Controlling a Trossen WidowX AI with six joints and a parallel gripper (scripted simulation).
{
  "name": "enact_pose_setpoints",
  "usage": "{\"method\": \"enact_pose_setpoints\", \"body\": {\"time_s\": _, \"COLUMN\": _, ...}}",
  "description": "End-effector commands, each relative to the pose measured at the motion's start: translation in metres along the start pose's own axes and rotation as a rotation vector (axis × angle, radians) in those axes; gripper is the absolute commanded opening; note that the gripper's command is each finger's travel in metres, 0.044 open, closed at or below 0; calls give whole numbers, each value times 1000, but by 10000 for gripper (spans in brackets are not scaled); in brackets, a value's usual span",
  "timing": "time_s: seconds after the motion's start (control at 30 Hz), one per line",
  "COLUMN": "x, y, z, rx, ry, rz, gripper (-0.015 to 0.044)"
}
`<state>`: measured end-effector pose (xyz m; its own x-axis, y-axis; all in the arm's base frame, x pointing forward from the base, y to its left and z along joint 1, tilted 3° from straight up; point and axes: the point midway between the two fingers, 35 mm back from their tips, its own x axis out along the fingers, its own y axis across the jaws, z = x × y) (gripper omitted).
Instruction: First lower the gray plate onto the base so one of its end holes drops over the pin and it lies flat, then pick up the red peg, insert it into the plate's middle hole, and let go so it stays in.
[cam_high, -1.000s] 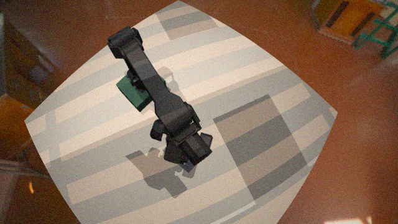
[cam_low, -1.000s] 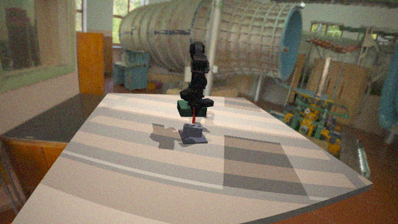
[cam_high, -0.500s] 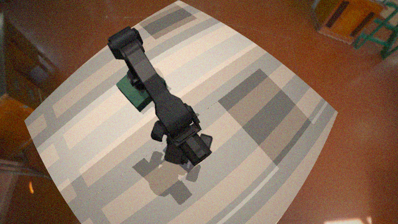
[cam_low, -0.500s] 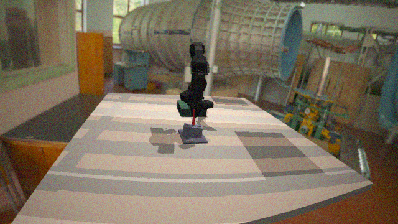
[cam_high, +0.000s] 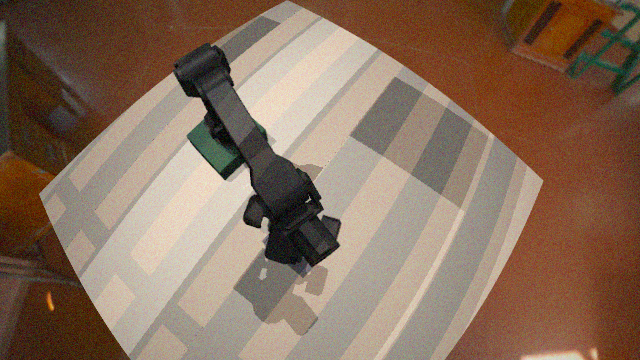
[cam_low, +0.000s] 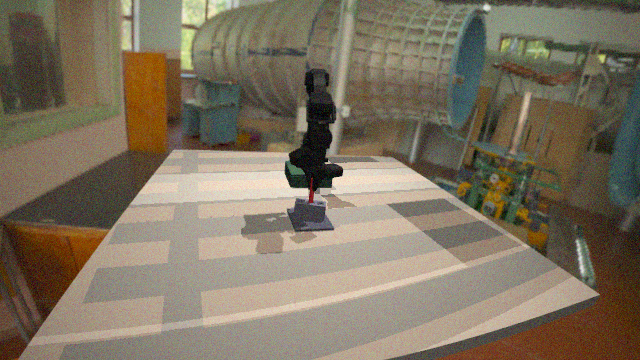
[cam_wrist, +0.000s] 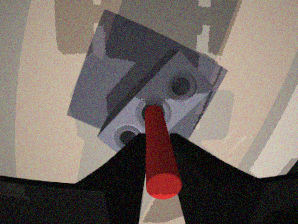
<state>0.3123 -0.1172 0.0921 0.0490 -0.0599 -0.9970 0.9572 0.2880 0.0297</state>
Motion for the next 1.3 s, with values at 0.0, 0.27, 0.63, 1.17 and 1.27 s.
{"method": "enact_pose_setpoints", "body": {"time_s": 0.0, "x": 0, "y": 0, "z": 0, "rx": 0, "ry": 0, "rz": 1, "gripper": 0}}
{"method": "enact_pose_setpoints", "body": {"time_s": 0.27, "x": 1, "y": -1, "z": -1, "rx": 0, "ry": 0, "rz": 1, "gripper": 0}}
{"method": "enact_pose_setpoints", "body": {"time_s": 0.63, "x": 1, "y": -1, "z": 0, "rx": 0, "ry": 0, "rz": 0, "gripper": 0}}
{"method": "enact_pose_setpoints", "body": {"time_s": 1.17, "x": 2, "y": 0, "z": 0, "rx": 1, "ry": 0, "rz": 0, "gripper": 0}}
{"method": "enact_pose_setpoints", "body": {"time_s": 1.27, "x": 2, "y": 0, "z": 0, "rx": 1, "ry": 0, "rz": 0, "gripper": 79}}
